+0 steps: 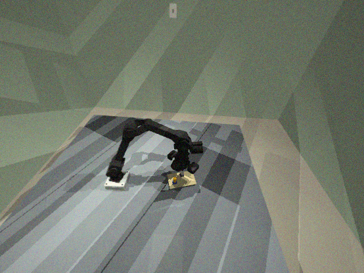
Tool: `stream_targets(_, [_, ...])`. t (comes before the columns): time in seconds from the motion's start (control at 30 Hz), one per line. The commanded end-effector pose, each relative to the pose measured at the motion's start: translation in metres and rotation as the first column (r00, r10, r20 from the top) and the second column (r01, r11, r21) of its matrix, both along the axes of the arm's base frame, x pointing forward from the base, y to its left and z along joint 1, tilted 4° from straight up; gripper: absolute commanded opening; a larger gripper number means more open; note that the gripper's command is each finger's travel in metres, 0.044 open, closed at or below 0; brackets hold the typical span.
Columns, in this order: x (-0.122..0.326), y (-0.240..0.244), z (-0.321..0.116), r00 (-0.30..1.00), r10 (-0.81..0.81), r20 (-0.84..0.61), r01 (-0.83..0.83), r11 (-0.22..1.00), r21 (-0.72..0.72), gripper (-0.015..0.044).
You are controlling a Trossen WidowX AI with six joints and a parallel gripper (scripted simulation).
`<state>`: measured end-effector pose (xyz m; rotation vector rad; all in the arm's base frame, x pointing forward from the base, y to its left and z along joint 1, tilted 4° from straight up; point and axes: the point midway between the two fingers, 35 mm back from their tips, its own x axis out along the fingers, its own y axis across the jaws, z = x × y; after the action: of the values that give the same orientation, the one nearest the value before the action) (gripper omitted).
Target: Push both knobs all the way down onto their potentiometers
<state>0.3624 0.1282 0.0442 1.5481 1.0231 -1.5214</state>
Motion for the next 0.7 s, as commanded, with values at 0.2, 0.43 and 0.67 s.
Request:
stream_targets(0.2, [0.0005, 0.0023, -0.0188, 1.000, -0.002, -0.014, 0.002, 1.000, -0.001, 0.0000])
stream_targets(0.43, [0.0005, 0.0023, -0.0188, 1.000, -0.002, -0.014, 0.002, 1.000, -0.001, 0.0000])
stream_targets(0.67, [0.0004, 0.0024, -0.0208, 1.000, -0.002, -0.014, 0.002, 1.000, -0.001, 0.0000])
